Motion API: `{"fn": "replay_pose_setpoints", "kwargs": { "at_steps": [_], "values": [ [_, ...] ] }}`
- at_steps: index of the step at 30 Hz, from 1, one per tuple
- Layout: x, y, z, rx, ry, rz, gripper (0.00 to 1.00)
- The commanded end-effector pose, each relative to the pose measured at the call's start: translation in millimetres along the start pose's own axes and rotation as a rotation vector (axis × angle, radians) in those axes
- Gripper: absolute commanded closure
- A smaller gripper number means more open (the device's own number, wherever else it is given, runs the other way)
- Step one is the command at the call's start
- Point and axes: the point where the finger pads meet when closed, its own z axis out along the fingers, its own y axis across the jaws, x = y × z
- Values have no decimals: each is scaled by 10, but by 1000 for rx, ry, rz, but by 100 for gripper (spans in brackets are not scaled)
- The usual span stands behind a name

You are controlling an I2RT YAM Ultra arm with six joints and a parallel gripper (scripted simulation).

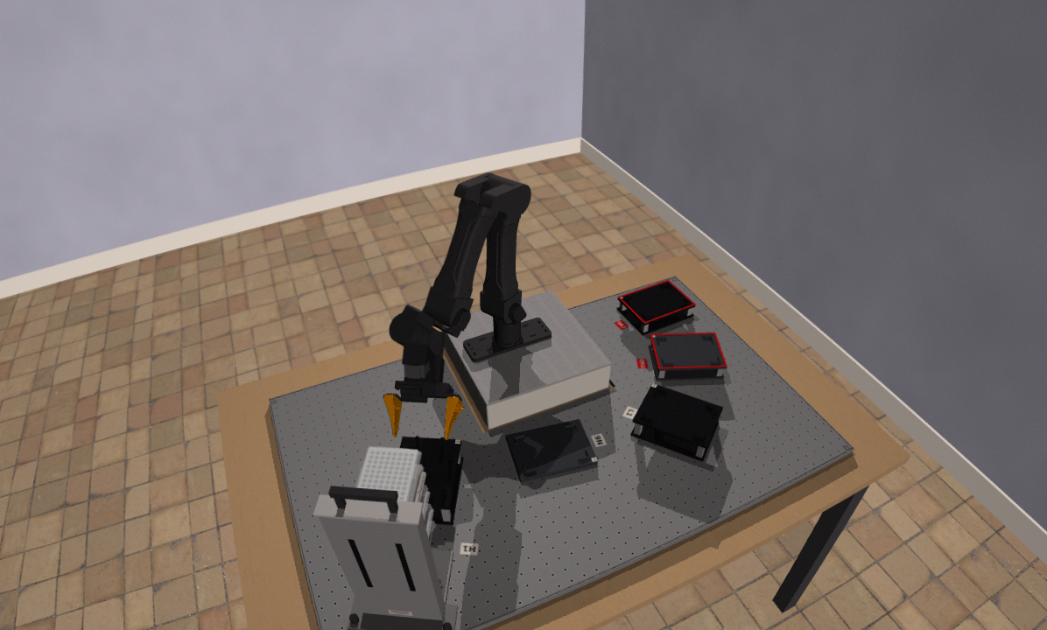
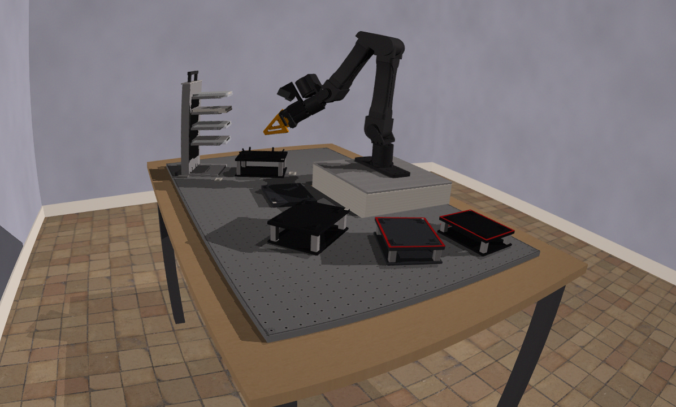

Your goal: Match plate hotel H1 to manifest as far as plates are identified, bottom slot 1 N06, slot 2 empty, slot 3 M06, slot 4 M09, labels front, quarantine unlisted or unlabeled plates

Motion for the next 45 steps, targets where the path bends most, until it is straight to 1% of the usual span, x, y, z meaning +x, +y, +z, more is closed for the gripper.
{"fn": "replay_pose_setpoints", "kwargs": {
  "at_steps": [1, 3, 4, 5, 12, 13, 14, 15, 16, 24, 25, 26, 27, 35, 37, 38, 39, 45],
  "values": [
    [112, 20, 58, -11, -6, -6, 0],
    [112, 20, 58, -11, -6, -6, 0],
    [25, -20, 86, -5, -28, -17, 0],
    [169, 23, 91, -12, -6, -5, 0],
    [369, 31, 204, -13, -6, -5, 0],
    [369, 31, 204, -13, -6, -5, 0],
    [251, -17, 225, -6, -29, -17, 0],
    [188, -32, 217, -2, -43, -25, 0],
    [98, -39, 180, 5, -65, -38, 0],
    [97, -39, 180, 6, -65, -38, 0],
    [85, -14, 222, -4, -63, -37, 0],
    [160, -12, 267, -7, -42, -23, 0],
    [161, -19, 281, -3, -40, -21, 0],
    [107, -23, 373, 1, -39, -21, 0],
    [107, -23, 373, 1, -39, -21, 0],
    [62, -40, 364, 6, -49, -24, 0],
    [94, -22, 397, 1, -39, -21, 0],
    [52, -19, 466, 1, -40, -20, 0]
  ]
}}
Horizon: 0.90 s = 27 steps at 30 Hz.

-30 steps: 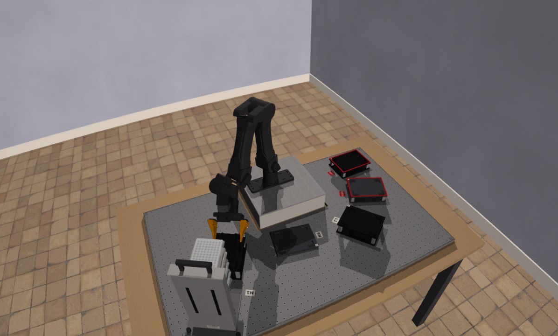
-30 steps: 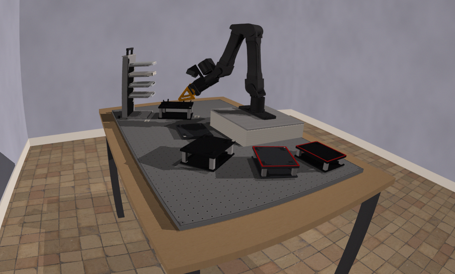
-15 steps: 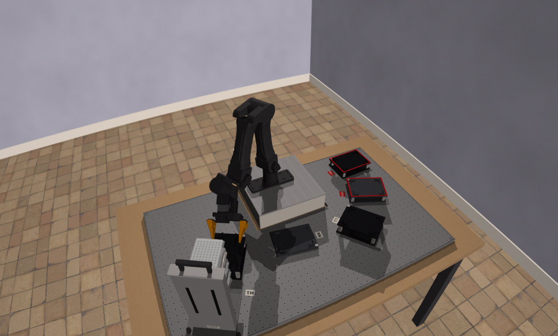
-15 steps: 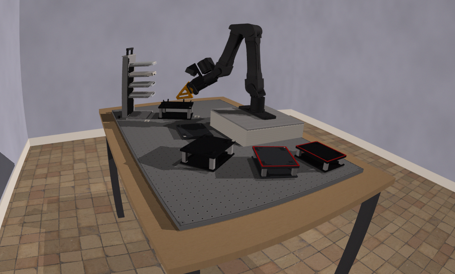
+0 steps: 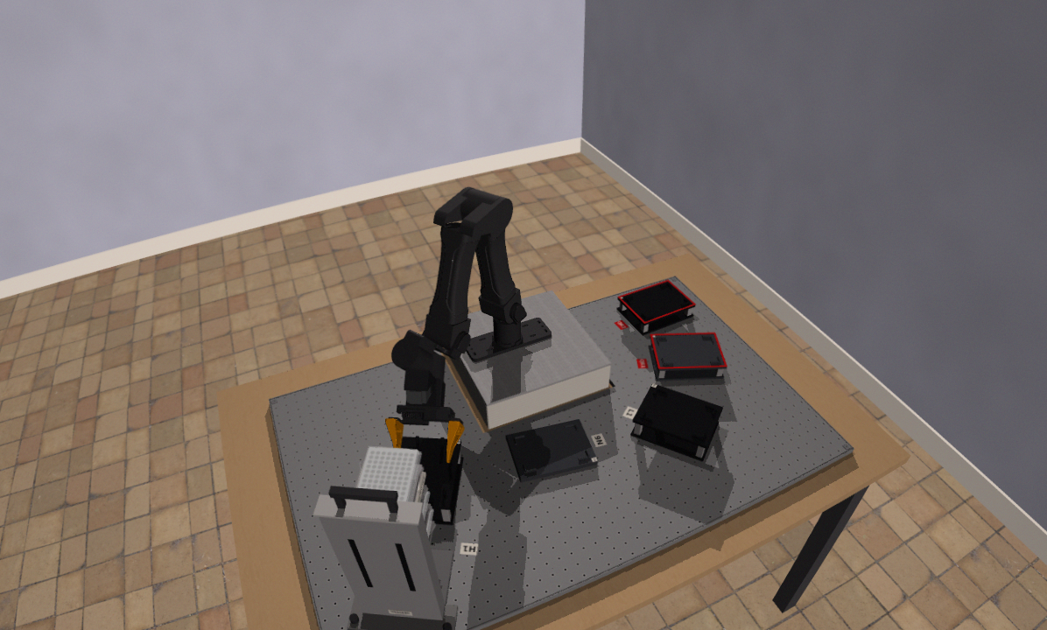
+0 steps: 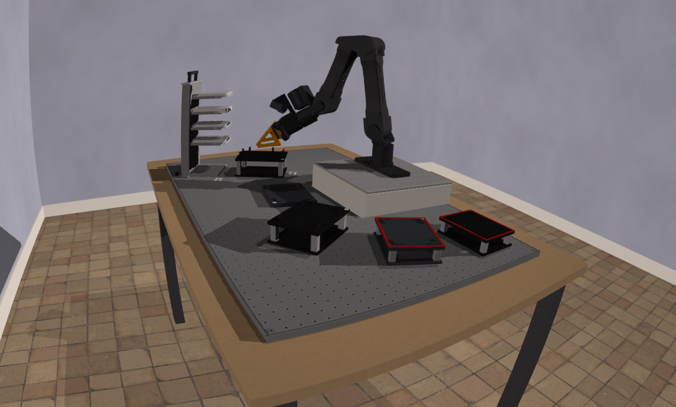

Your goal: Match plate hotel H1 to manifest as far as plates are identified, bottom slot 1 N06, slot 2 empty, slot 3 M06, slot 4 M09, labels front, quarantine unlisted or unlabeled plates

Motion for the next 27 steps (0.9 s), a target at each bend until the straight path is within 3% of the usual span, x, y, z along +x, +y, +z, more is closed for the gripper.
{"fn": "replay_pose_setpoints", "kwargs": {
  "at_steps": [1, 9, 10, 11, 26, 27],
  "values": [
    [-200, -43, 76, 9, -43, -15, 0],
    [-242, -41, 145, 9, -43, -15, 0],
    [-320, -67, 117, 18, -61, -20, 0],
    [-249, -39, 168, 9, -40, -13, 0],
    [-310, -28, 317, 5, -29, -8, 0],
    [-445, -66, 267, 17, -62, -18, 0]
  ]
}}
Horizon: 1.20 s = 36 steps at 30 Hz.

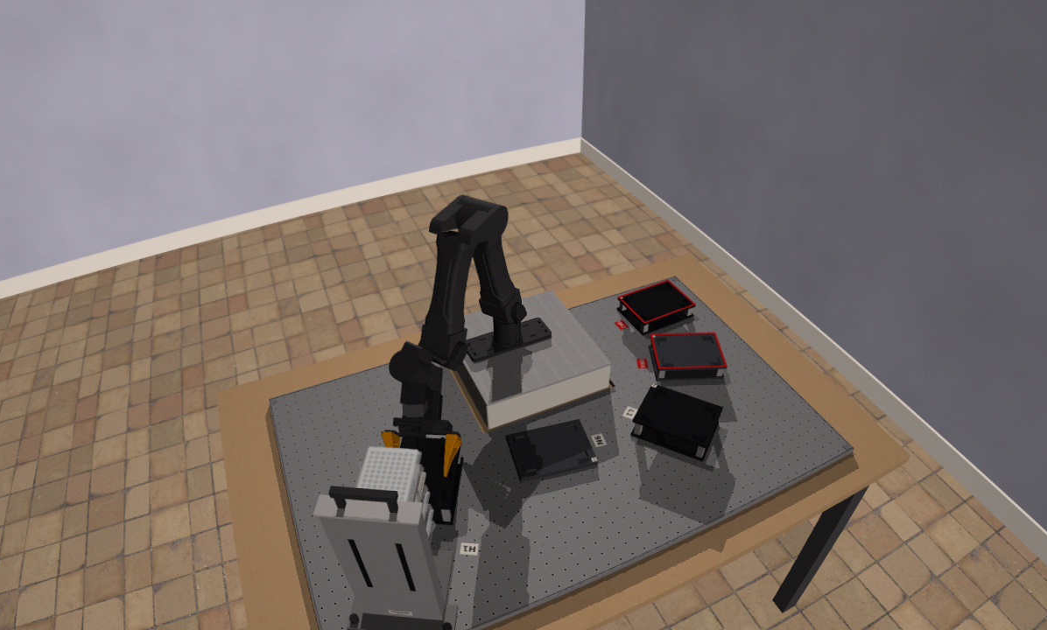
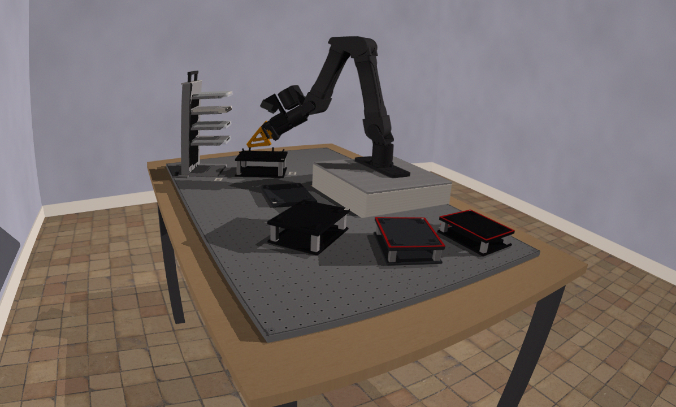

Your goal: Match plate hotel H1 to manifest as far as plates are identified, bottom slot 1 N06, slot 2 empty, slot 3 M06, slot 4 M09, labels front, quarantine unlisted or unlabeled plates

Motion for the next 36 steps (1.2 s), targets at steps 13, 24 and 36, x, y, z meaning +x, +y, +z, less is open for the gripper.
{"fn": "replay_pose_setpoints", "kwargs": {
  "at_steps": [13, 24, 36],
  "values": [
    [-231, -20, 204, 4, -24, -5, 0],
    [-318, -19, 298, 5, -30, -7, 0],
    [-367, -16, 421, 4, -26, -6, 0]
  ]
}}
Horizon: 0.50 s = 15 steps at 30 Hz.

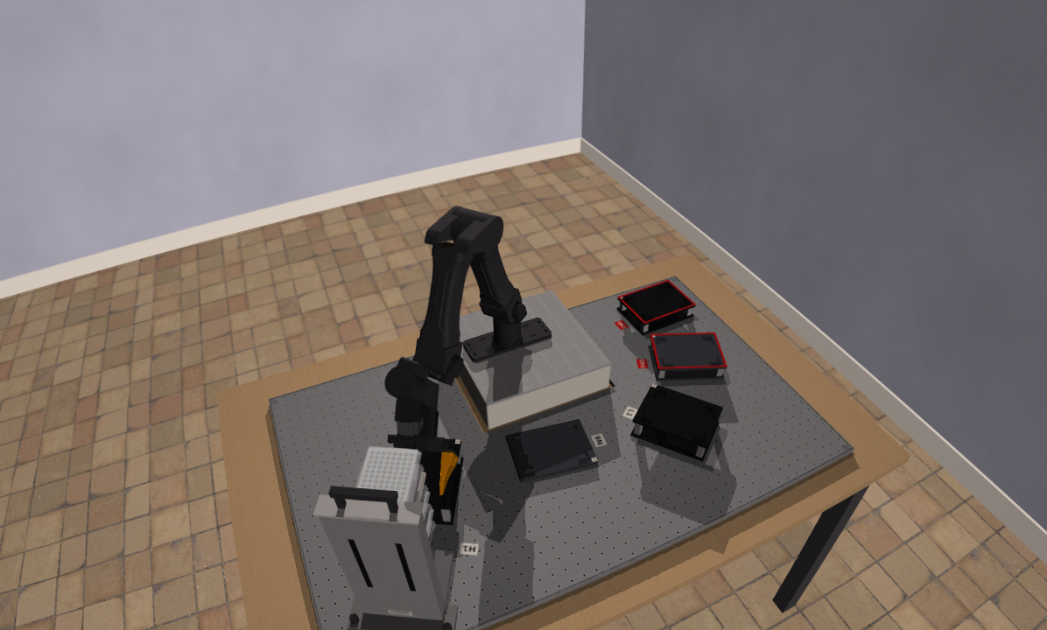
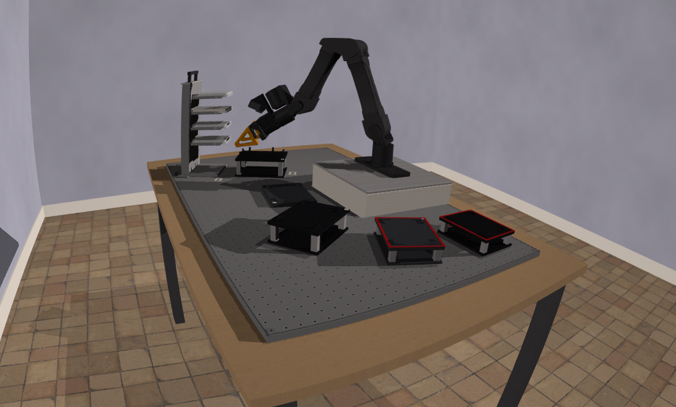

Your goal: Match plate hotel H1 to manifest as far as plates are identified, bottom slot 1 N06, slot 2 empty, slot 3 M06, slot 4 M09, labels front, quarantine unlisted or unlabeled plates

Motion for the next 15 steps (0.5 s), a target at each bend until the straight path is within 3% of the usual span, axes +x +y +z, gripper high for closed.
{"fn": "replay_pose_setpoints", "kwargs": {
  "at_steps": [1, 14, 15],
  "values": [
    [-144, 2, 80, -1, -20, -5, 0],
    [-246, 2, 201, 1, -29, -7, 0],
    [-361, -38, 153, 9, -53, -12, 0]
  ]
}}
